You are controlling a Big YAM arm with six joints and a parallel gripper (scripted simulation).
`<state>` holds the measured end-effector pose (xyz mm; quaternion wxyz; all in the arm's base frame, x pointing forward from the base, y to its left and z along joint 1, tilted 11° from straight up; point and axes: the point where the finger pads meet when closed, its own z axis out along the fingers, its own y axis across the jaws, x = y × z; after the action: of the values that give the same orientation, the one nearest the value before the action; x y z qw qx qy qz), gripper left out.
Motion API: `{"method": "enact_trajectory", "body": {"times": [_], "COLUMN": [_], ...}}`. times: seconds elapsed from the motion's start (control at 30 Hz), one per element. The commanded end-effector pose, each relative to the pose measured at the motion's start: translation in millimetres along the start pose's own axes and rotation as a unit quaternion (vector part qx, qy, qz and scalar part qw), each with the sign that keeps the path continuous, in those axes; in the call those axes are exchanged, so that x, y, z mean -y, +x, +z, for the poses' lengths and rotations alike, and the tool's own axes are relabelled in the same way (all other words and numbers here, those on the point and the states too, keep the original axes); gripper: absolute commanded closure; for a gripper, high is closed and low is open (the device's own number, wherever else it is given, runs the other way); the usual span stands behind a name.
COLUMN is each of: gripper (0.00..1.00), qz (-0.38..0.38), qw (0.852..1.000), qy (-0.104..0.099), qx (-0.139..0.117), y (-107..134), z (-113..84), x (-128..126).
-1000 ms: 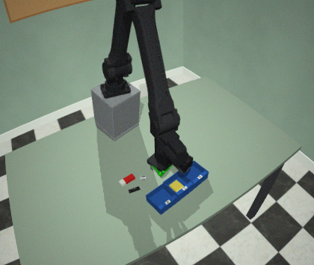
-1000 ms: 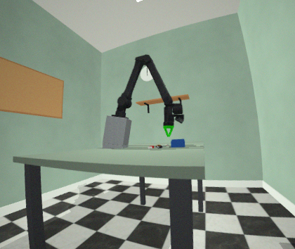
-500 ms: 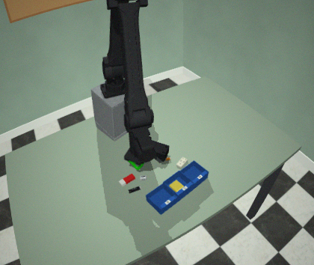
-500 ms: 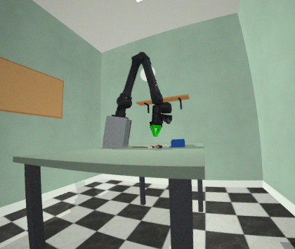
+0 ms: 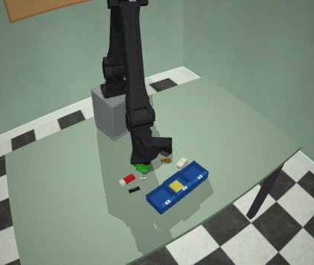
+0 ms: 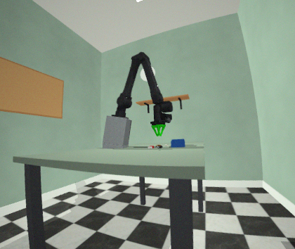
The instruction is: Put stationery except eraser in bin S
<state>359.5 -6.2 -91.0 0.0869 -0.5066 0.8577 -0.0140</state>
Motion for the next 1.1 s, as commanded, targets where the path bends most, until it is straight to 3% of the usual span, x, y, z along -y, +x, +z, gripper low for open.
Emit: {"method": "enact_trajectory", "body": {"times": [0.0, 0.7, 1.07], "gripper": [0.7, 0.7, 0.7], "qz": [-0.024, -0.024, -0.024], "qw": [0.999, 0.999, 1.0], "qy": [0.02, 0.023, 0.012], "qx": [0.014, 0.014, 0.01], "y": [0.8, 3.6, 3.2], "z": [-8.9, -9.1, -4.4], "x": [8.9, 6.1, 1.2]}}
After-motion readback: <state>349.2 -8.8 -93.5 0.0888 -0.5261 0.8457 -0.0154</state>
